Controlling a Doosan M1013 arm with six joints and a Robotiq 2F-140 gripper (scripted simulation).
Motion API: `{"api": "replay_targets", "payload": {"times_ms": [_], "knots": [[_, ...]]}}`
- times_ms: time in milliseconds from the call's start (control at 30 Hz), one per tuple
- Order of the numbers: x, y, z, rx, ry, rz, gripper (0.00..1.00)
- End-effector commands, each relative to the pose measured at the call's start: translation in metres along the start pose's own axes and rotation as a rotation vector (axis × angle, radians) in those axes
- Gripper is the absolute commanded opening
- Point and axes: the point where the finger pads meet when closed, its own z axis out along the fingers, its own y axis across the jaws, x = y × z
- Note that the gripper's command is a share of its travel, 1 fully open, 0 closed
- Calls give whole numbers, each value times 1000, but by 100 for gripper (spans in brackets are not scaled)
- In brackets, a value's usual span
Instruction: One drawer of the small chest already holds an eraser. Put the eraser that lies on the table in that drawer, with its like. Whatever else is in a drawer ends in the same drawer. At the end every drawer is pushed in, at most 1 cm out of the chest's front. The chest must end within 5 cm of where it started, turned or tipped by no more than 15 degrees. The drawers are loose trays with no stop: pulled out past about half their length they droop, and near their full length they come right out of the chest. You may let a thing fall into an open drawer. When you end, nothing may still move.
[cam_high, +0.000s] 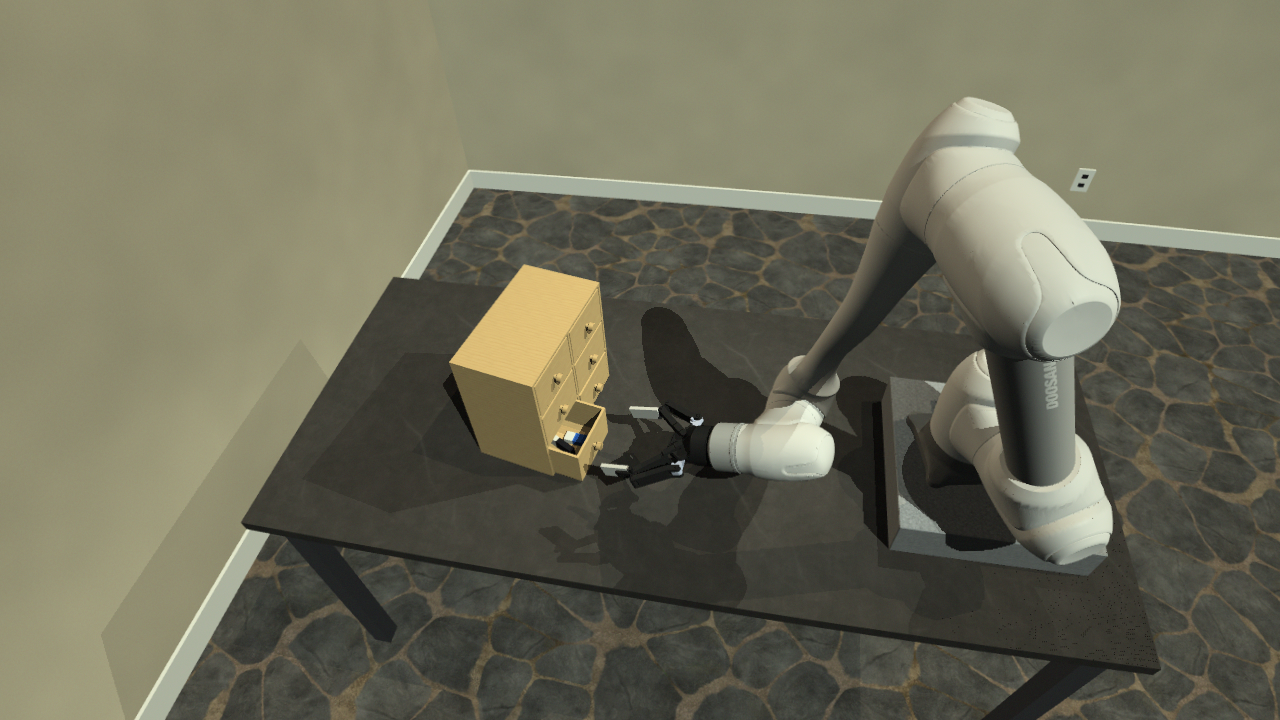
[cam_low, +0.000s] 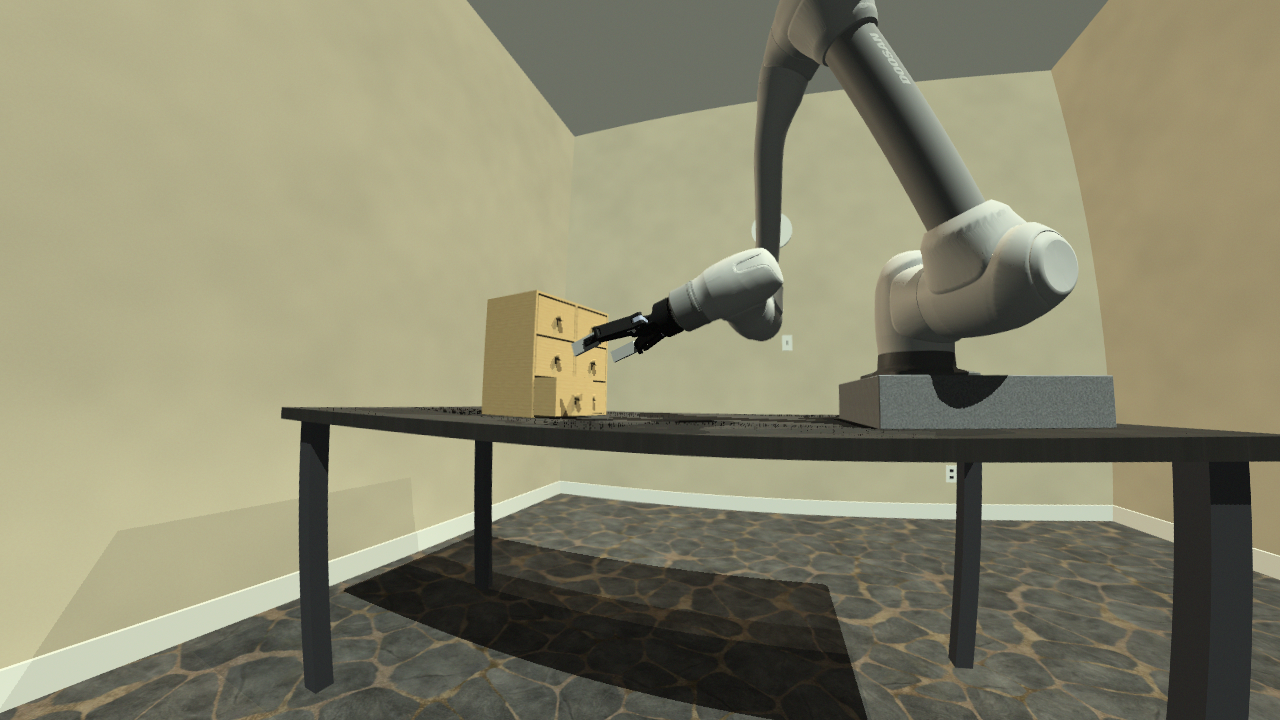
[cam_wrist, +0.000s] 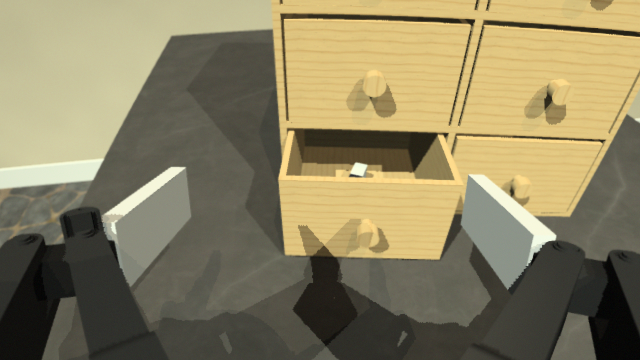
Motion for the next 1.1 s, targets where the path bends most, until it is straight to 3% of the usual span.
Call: {"api": "replay_targets", "payload": {"times_ms": [0, 233, 467, 1067], "knots": [[-4, 1, -20, -3, 4, 5, 100], [-14, 1, -52, -3, 4, 5, 100], [-20, 0, -71, -3, 4, 5, 100], [-21, 0, -77, -3, 1, 5, 100]]}}
